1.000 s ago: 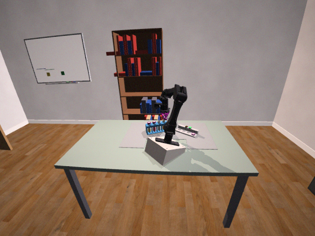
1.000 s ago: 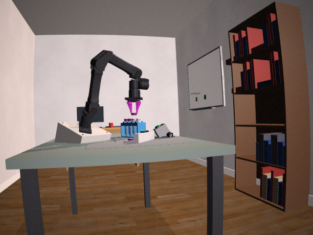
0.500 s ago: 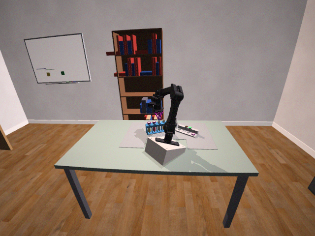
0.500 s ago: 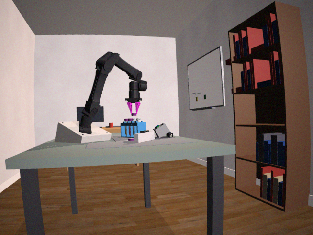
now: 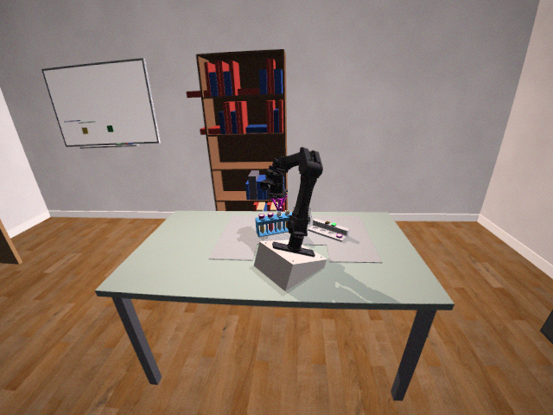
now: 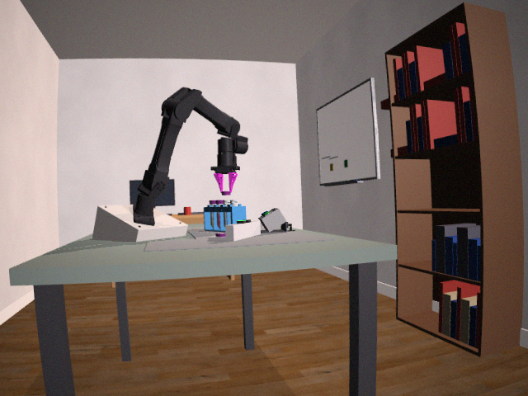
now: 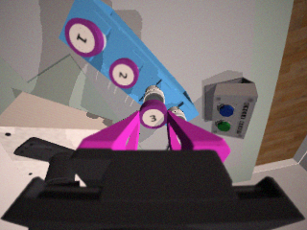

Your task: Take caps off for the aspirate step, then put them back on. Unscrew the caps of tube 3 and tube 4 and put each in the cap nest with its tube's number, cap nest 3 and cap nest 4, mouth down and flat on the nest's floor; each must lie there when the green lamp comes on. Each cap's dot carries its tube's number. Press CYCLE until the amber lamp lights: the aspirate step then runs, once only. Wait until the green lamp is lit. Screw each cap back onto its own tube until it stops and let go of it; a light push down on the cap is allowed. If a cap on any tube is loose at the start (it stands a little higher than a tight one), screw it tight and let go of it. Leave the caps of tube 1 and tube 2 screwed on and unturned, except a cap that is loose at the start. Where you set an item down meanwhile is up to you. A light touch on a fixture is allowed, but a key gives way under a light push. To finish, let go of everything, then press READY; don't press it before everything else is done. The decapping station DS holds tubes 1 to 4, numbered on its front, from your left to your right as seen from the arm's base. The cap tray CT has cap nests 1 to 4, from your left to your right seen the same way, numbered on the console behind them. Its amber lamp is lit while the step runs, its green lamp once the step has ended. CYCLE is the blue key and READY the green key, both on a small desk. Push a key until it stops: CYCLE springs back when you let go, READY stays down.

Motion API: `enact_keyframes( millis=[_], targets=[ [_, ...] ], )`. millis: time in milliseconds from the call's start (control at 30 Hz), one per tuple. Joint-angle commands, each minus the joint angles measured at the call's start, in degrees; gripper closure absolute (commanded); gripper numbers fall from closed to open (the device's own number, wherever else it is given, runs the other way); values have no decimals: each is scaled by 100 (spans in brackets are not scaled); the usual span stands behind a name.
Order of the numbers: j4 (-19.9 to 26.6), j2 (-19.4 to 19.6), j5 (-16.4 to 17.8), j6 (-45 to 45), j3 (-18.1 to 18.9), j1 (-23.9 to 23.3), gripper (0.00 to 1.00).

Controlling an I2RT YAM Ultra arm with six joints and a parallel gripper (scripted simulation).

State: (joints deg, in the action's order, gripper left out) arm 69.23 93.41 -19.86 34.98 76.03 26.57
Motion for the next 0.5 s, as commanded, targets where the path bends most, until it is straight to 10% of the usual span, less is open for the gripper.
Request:
enact_keyframes(
  millis=[0,467],
  targets=[
    [-188,-24,3,55,-69,-26,100],
    [-492,14,9,145,-305,-111,100]
  ],
)
